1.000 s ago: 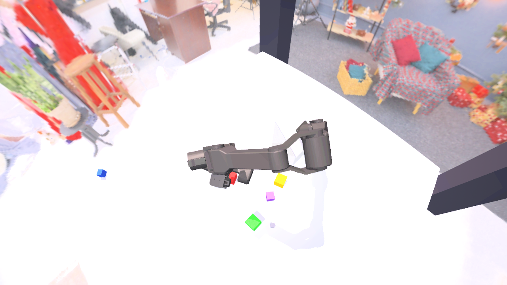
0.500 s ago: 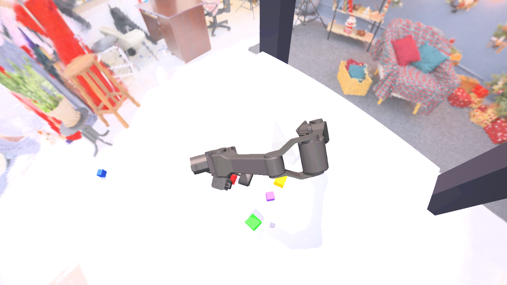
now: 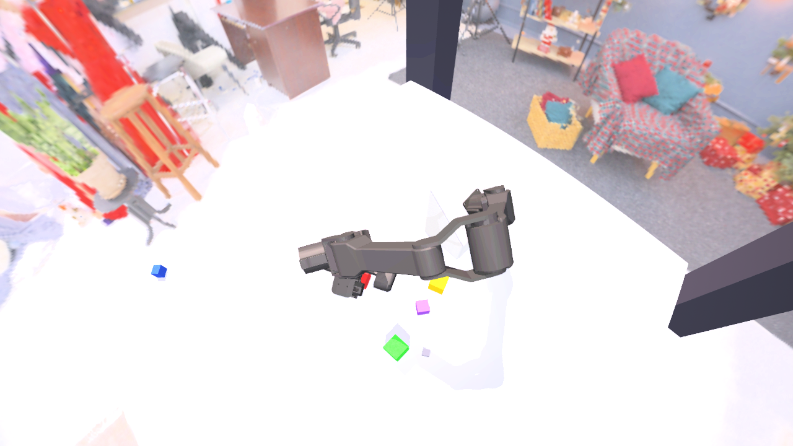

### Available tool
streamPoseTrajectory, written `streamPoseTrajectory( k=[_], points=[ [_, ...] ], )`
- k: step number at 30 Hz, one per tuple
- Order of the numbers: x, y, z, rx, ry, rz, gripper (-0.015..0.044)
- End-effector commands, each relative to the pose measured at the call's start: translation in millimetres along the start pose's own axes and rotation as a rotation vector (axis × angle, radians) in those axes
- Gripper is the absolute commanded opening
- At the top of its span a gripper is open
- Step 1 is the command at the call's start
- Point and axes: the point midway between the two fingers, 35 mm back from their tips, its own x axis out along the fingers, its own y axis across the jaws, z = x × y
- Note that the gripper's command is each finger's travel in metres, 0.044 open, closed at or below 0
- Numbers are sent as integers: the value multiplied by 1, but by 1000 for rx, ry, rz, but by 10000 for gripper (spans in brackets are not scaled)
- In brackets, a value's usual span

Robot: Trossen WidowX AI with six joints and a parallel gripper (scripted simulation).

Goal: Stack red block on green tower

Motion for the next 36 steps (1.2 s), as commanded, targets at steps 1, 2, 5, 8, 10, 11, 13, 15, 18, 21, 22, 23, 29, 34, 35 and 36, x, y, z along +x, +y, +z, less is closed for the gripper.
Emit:
streamPoseTrajectory(
  k=[1, 2, 5, 8, 10, 11, 13, 15, 18, 21, 22, 23, 29, 34, 35, 36],
  points=[
    [0, 1, 0, 3, -4, 3, 414],
    [0, 1, 0, 3, -4, 3, 387],
    [0, 1, 0, 3, -4, 3, 309],
    [0, 1, 0, 3, -4, 3, 230],
    [0, 1, 0, 3, -4, 3, 177],
    [0, 1, 0, 3, -4, 3, 151],
    [0, 1, 0, 3, -4, 3, 138],
    [0, 1, 0, 3, -4, 3, 125],
    [0, 1, 0, 3, -4, 3, 105],
    [-7, 0, 0, 3, -3, 2, 26],
    [-10, 0, 0, 3, -3, 2, 0],
    [-15, 0, 0, 3, -3, 2, 0],
    [-44, -1, 0, 3, -3, 1, 0],
    [-67, -1, 0, 3, -2, 0, 0],
    [-72, -1, 0, 3, -2, 0, 0],
    [-76, -1, 0, 3, -2, 0, 0]
  ],
)
